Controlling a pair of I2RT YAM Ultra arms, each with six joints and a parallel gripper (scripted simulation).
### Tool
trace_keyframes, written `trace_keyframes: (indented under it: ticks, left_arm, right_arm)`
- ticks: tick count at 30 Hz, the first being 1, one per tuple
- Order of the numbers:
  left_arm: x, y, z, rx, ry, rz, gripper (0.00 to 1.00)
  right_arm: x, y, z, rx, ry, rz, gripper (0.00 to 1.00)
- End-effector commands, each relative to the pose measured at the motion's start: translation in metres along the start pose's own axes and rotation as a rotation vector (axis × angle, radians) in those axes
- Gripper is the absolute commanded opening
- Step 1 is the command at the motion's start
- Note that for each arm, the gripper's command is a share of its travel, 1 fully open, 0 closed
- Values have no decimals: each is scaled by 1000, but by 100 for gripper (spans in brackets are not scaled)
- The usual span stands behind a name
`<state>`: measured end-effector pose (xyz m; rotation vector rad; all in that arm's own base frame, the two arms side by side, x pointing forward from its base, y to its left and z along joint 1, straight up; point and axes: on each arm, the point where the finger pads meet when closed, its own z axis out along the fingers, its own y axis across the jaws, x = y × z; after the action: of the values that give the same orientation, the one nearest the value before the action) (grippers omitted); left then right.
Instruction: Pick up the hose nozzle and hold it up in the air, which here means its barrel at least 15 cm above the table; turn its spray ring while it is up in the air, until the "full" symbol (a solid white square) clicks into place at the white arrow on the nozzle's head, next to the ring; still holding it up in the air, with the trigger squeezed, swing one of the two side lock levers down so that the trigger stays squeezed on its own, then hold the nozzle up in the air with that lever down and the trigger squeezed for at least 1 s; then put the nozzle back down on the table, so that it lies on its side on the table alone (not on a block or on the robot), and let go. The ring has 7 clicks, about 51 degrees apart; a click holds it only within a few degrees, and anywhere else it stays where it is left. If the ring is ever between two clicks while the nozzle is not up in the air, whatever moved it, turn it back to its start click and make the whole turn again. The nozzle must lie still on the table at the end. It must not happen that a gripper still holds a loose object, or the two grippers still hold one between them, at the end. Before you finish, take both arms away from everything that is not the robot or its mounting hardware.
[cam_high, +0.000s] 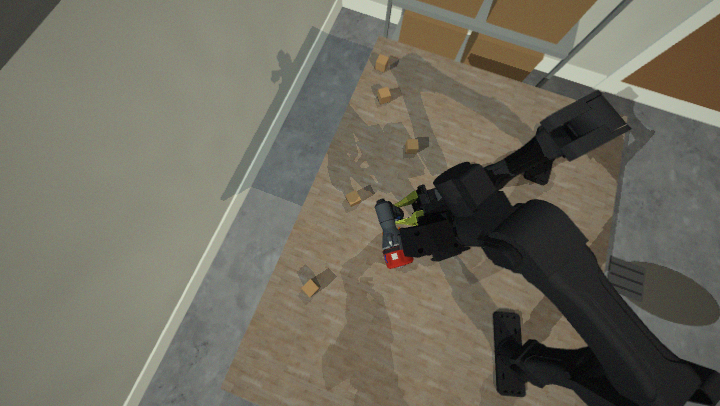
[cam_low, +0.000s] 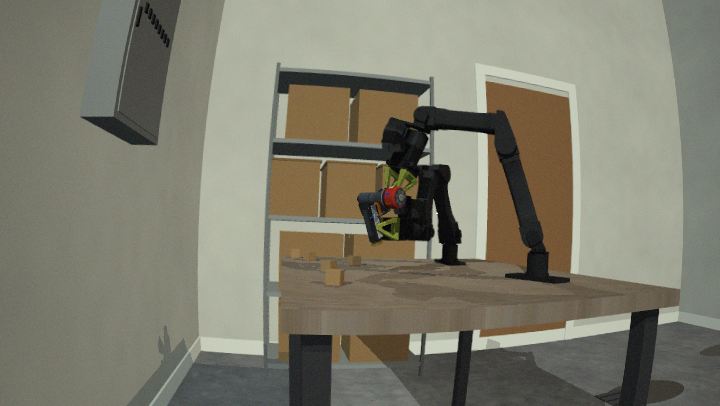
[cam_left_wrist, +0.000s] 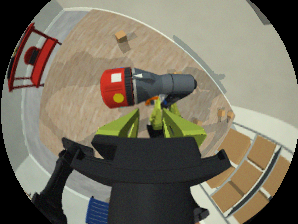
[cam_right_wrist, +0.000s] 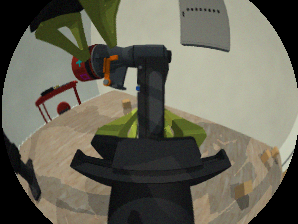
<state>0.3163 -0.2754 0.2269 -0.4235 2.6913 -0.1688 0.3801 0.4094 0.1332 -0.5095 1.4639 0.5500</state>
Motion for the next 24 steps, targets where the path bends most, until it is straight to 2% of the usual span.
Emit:
trace_keyframes:
  ticks: [1,10,14,16,18,22,24]
  left_arm:
    - [-10,-1,-8,42,-30,-11,37]
    - [-9,-2,3,44,-25,-11,37]
    - [-8,-1,21,15,-19,-5,37]
    - [-10,-4,20,22,-25,-7,37]
    - [-14,-4,7,49,-40,-16,37]
    - [-10,-1,17,26,-29,-9,37]
    - [-15,-7,10,51,-42,-15,37]
  right_arm:
    - [-67,-4,8,9,-176,42,35]
    - [-67,-4,8,9,-176,42,35]
    - [-67,-3,8,6,-176,41,35]
    - [-67,-3,8,5,-176,41,35]
    - [-67,-3,8,4,-176,41,35]
    - [-67,-3,8,4,-176,41,35]
    - [-67,-3,8,4,-176,41,35]
